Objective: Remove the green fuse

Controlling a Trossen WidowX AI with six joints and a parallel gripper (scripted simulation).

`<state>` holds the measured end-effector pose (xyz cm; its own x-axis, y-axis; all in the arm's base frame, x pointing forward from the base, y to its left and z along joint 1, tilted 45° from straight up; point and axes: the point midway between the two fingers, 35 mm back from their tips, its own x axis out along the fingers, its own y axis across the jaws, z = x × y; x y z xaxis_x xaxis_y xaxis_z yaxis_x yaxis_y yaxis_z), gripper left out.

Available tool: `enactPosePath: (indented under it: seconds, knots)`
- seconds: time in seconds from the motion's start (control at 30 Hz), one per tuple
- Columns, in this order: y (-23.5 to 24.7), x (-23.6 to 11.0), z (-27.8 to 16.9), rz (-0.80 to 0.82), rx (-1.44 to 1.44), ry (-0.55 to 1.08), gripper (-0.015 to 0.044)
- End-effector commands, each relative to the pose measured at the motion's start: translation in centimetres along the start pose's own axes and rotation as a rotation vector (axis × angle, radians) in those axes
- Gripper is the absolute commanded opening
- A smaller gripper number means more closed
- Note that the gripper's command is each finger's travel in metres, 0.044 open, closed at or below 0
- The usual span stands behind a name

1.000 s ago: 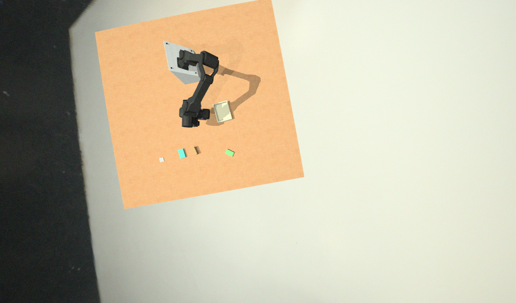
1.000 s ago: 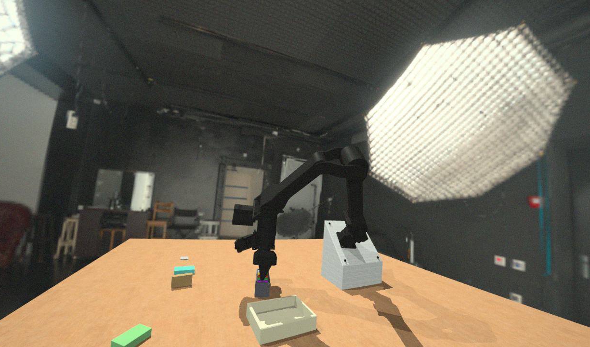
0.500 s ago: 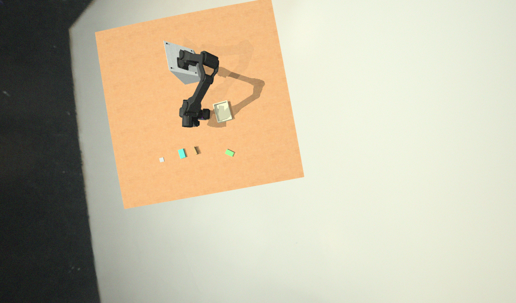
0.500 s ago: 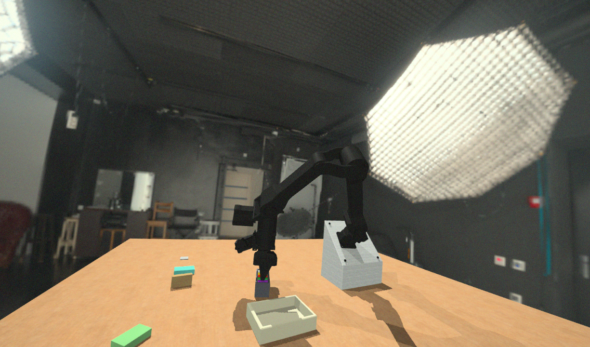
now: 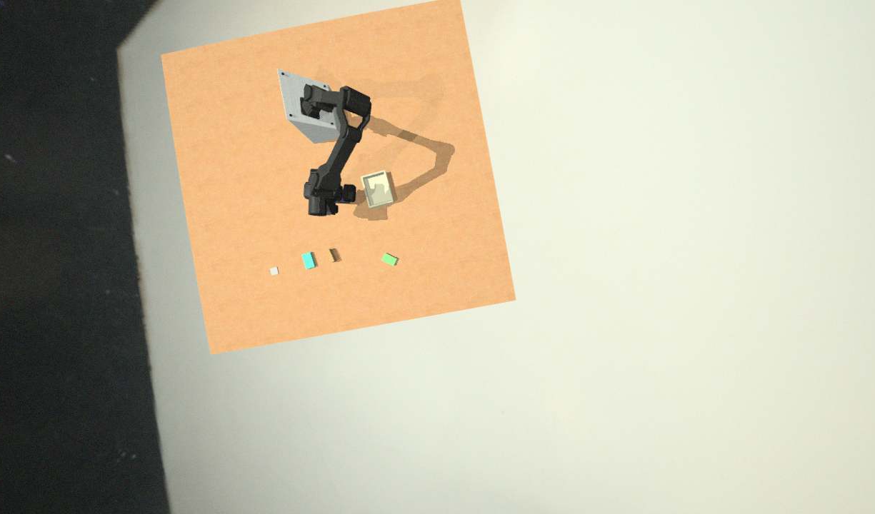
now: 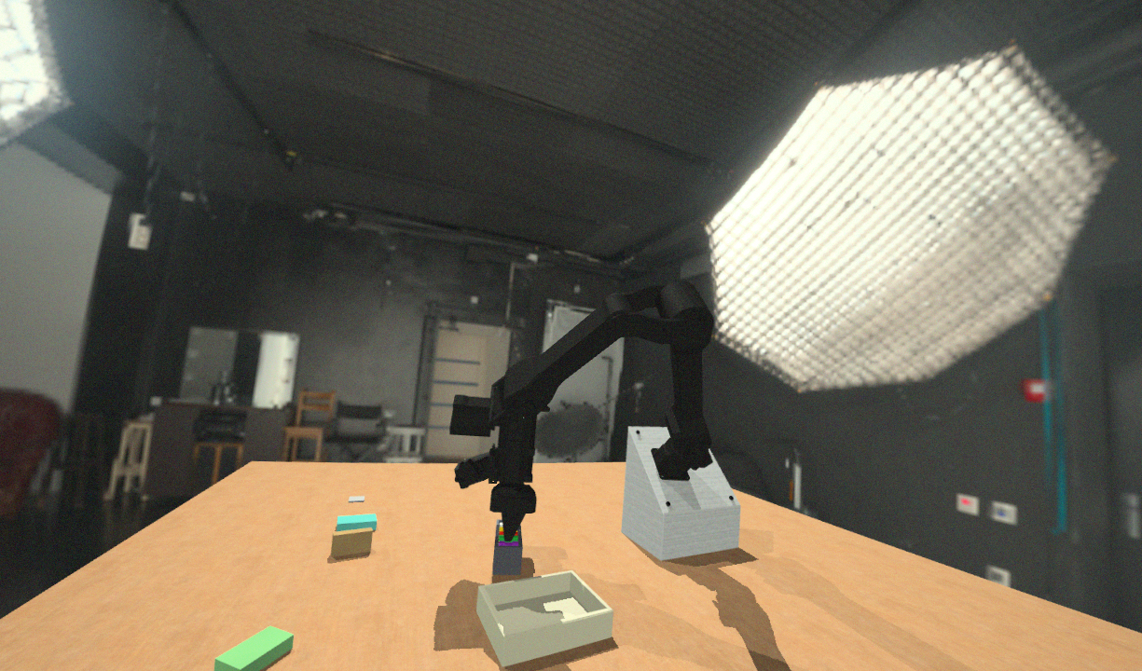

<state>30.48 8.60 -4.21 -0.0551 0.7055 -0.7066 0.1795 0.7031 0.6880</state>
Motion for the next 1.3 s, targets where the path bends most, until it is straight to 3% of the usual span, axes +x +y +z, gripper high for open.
enactPosePath:
  seconds: [0.0,1.27]
  knots:
    - [0.0,-0.2,0.0,-0.001,-0.004,0.001,0.0000]
    - [0.0,-2.0,0.1,0.000,-0.001,0.001,0.0000]
